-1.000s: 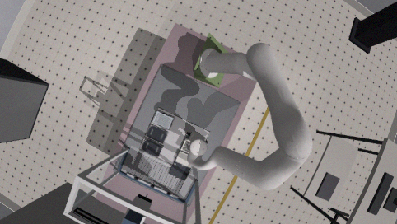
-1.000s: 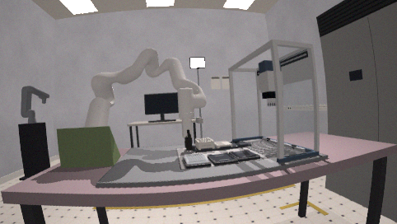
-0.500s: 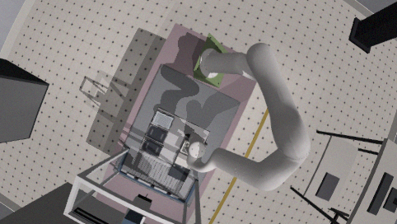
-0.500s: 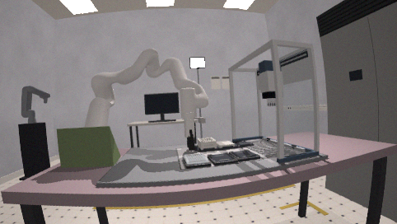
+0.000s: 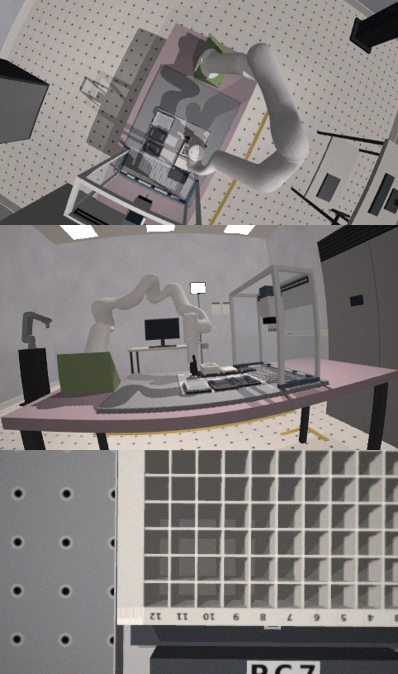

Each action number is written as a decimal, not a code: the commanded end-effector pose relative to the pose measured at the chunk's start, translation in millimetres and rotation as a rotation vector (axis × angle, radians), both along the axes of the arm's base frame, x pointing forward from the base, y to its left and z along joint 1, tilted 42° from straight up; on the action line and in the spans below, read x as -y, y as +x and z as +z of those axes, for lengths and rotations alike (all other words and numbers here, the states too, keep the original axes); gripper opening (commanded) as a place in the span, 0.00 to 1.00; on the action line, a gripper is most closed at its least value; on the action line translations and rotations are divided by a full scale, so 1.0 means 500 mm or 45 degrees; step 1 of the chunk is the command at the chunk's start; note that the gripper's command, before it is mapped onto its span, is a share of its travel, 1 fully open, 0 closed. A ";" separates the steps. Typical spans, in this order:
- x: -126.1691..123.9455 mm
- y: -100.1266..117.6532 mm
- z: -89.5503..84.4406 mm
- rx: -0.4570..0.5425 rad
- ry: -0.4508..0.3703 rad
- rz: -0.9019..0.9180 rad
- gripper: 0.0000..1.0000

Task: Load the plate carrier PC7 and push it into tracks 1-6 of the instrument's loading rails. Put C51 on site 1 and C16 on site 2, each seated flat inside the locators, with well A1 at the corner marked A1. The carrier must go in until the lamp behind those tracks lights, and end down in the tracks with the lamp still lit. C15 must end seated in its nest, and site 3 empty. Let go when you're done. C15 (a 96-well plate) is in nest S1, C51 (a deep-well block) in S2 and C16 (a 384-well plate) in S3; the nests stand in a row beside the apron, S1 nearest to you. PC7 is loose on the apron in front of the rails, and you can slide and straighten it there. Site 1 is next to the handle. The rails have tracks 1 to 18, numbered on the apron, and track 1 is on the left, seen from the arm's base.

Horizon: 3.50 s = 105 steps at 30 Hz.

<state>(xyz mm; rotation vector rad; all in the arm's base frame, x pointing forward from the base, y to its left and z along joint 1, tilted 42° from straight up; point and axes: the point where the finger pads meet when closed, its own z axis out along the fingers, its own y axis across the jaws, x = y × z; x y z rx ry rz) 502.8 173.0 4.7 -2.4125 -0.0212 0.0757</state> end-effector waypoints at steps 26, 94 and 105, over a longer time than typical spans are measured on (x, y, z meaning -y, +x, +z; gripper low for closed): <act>-0.001 0.058 -0.002 0.002 0.000 -0.001 0.82; -0.005 0.177 -0.007 0.002 0.000 -0.001 0.82; -0.006 0.195 -0.008 0.002 0.000 -0.001 0.82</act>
